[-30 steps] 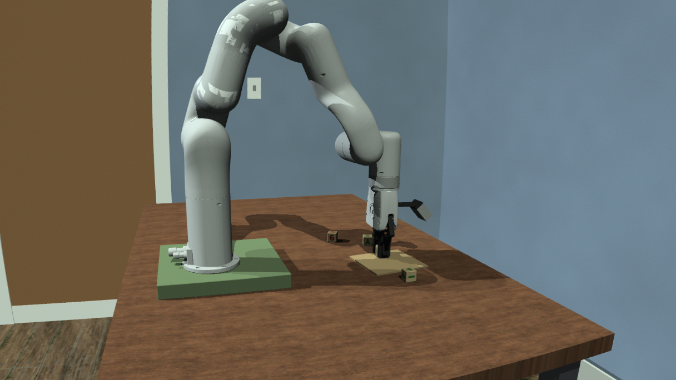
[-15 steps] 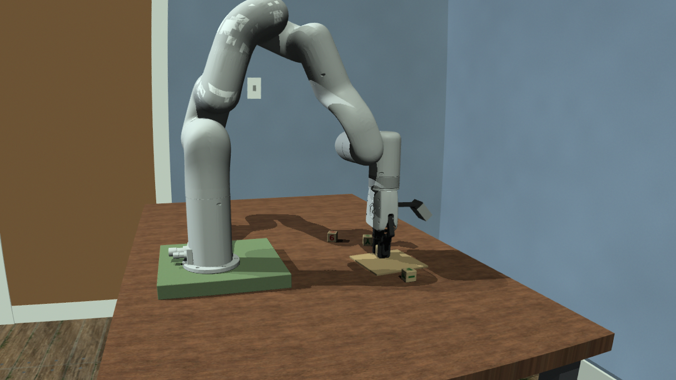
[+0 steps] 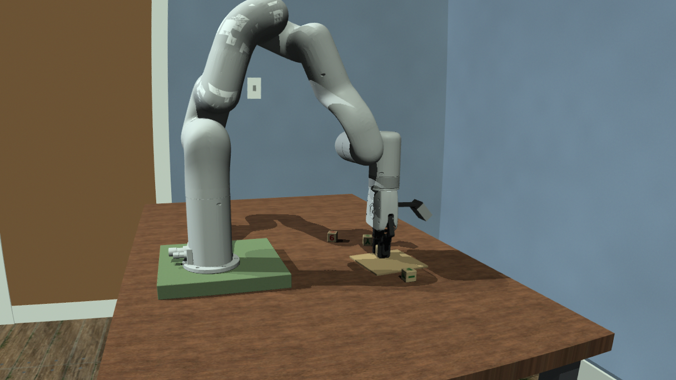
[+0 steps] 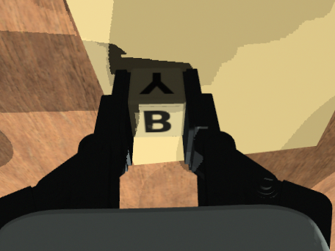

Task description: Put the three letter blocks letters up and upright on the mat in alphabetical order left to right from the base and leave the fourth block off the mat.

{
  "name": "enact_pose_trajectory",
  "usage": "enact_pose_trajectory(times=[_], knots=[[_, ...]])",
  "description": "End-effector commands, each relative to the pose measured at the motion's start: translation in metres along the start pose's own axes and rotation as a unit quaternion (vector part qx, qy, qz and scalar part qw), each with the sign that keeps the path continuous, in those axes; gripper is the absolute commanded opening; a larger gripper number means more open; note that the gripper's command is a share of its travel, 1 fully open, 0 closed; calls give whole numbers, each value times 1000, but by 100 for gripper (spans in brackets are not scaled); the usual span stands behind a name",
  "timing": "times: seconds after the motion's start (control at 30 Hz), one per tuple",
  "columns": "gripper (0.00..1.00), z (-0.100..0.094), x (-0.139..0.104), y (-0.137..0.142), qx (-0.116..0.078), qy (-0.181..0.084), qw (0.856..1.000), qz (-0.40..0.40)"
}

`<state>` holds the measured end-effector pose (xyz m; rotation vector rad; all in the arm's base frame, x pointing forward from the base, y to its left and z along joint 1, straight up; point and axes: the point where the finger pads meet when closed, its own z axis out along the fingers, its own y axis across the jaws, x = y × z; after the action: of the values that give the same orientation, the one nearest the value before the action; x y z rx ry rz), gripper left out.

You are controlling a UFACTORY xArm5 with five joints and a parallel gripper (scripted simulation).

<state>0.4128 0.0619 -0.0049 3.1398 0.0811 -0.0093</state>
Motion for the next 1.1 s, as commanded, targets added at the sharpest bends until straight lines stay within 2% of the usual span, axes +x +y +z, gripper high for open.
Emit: enact_pose_trajectory(times=[0.0,0.03,0.07,0.13,0.17,0.23,0.27,0.33,0.37,0.43,0.47,0.87,1.07], knots=[[21,-1,1,0,0,2,1000,0],[21,-1,1,0,0,2,1000,0],[26,-1,1,0,0,2,1000,0],[26,-1,1,0,0,2,1000,0],[30,-1,1,0,0,2,1000,0],[30,-1,1,0,0,2,1000,0],[34,-1,1,0,0,2,1000,0],[34,-1,1,0,0,2,1000,0],[38,-1,1,0,0,2,1000,0],[38,-1,1,0,0,2,1000,0],[42,-1,1,0,0,2,1000,0],[42,-1,1,0,0,2,1000,0],[42,-9,1,0,0,2,1000,0]])
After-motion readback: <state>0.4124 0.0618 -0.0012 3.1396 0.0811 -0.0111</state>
